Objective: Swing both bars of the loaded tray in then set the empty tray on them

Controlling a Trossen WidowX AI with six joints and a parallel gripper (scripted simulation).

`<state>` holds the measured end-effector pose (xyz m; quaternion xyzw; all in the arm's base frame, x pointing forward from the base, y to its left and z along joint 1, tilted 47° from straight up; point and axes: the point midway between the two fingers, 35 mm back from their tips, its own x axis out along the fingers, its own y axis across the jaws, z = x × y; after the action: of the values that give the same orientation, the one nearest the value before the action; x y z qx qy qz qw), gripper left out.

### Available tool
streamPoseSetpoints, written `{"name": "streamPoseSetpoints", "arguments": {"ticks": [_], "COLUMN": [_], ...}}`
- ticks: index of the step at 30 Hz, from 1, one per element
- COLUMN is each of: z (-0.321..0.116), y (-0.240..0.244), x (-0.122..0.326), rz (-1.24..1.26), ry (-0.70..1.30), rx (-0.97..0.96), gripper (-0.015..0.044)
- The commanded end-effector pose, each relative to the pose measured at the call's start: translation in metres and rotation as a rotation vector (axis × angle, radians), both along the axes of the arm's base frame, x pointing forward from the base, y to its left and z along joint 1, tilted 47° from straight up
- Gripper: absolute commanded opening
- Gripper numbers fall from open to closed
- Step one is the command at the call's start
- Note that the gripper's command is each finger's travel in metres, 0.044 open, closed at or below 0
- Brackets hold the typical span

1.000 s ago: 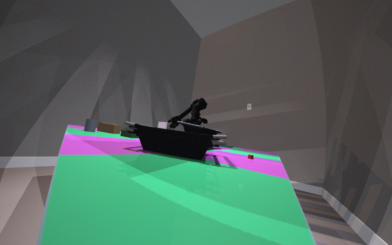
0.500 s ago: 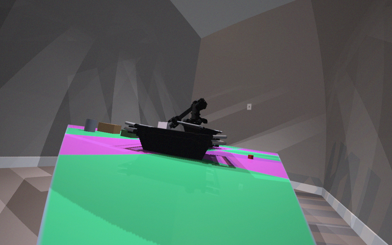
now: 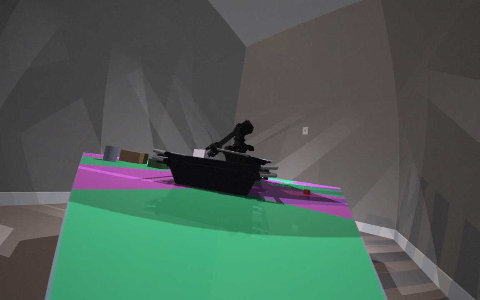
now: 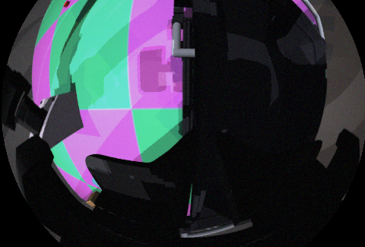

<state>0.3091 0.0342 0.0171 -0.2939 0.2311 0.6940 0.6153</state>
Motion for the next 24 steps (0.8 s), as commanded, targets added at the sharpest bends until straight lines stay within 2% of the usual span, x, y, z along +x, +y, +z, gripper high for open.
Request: {"name": "streamPoseSetpoints", "arguments": {"ticks": [1, 7, 24], "z": [-0.0035, -0.0042, -0.0042], "y": [0.0057, 0.0068, 0.0068], "x": [-0.0064, -0.0076, -0.0076], "rz": [0.017, 0.02, 0.02], "ry": [0.028, 0.034, 0.034], "rx": [-0.005, -0.006, -0.006], "gripper": [0.0, 0.0, 0.0249]}}
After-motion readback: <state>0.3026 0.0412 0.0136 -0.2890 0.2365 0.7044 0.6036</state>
